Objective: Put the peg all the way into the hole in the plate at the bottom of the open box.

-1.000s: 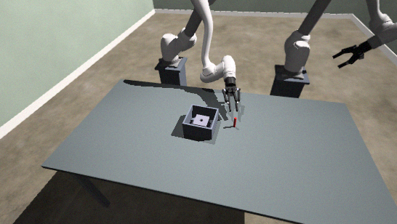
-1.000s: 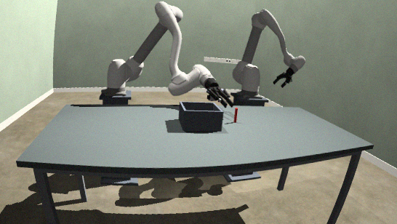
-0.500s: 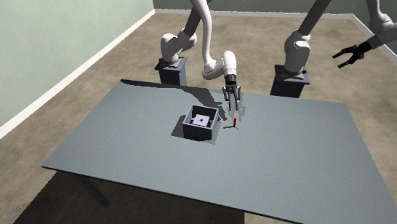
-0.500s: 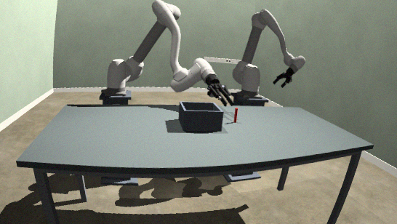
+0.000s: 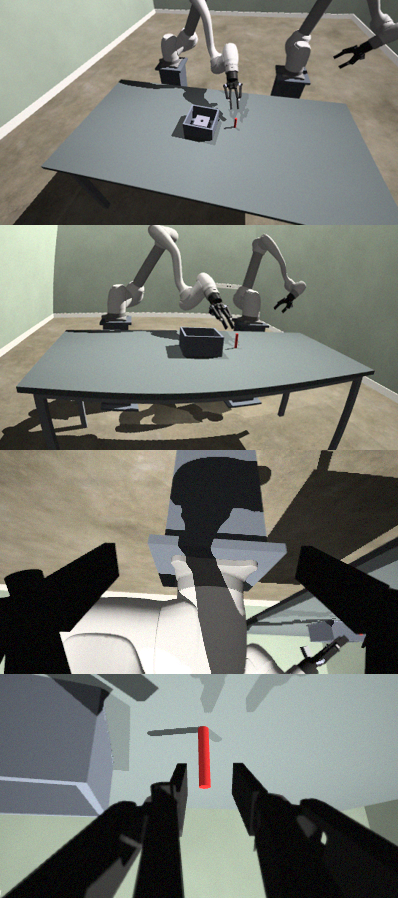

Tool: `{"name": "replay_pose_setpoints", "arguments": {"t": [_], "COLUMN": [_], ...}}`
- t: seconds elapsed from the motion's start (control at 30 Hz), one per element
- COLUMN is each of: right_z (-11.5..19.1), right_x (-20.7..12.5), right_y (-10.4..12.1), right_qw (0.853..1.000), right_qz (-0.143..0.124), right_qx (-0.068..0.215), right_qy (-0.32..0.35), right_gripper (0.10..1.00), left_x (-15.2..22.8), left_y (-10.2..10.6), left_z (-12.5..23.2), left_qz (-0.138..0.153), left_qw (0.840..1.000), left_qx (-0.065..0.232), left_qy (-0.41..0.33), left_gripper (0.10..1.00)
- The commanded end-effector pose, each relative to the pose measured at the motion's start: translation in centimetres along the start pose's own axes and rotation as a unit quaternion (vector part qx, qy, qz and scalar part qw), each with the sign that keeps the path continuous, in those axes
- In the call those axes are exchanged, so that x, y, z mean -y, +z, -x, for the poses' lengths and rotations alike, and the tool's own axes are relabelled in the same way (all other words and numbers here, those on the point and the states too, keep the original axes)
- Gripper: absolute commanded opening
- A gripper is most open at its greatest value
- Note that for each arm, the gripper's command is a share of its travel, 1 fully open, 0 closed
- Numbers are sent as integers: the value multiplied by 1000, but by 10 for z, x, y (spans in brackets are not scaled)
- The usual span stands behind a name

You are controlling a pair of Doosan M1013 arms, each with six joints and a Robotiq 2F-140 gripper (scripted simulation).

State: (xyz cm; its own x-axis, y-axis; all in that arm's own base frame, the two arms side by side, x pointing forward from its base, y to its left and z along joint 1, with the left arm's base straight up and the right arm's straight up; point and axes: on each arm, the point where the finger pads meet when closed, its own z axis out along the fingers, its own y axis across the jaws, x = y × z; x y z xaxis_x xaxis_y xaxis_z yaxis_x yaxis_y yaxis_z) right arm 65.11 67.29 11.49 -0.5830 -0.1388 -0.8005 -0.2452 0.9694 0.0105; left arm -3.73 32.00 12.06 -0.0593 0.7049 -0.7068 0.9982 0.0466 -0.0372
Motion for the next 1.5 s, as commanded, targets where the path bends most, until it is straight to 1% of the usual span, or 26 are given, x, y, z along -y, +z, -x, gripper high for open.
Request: {"name": "replay_pose_setpoints", "arguments": {"t": [0.0,0.23,0.4,0.47,0.57,0.67,0.83,0.97,1.03,1.13,1.23,1.33,1.47], "right_z": [5,13,20,20,25,31,42,50,50,54,58,60,63], "right_x": [1,1,1,1,1,1,0,0,0,0,0,0,0], "right_y": [-3,-9,-14,-14,-17,-22,-30,-36,-36,-40,-42,-44,-46], "right_qw": [1000,996,990,990,984,976,954,936,936,924,914,906,899], "right_qz": [-6,-7,-7,-7,-7,-7,-7,-6,-6,-6,-6,-6,-6], "right_qx": [-31,-90,-140,-140,-176,-218,-299,-351,-351,-382,-406,-424,-439], "right_qy": [-1,-1,0,0,0,0,1,1,1,1,2,2,2], "right_gripper": [327,327,327,327,327,327,327,327,327,327,327,327,327], "left_x": [0,0,0,0,0,0,0,0,0,0,0,0,0], "left_y": [0,0,0,0,0,0,0,0,0,0,0,0,0], "left_z": [0,0,0,0,0,0,0,0,0,0,0,0,0], "left_qz": [0,0,0,0,0,0,0,0,0,0,0,0,0], "left_qw": [1000,1000,1000,1000,1000,1000,1000,1000,1000,1000,1000,1000,1000], "left_qx": [0,0,0,0,0,0,0,0,0,0,0,0,0], "left_qy": [0,0,0,0,0,0,0,0,0,0,0,0,0], "left_gripper": [1000,1000,1000,1000,1000,1000,1000,1000,1000,1000,1000,1000,1000]}}
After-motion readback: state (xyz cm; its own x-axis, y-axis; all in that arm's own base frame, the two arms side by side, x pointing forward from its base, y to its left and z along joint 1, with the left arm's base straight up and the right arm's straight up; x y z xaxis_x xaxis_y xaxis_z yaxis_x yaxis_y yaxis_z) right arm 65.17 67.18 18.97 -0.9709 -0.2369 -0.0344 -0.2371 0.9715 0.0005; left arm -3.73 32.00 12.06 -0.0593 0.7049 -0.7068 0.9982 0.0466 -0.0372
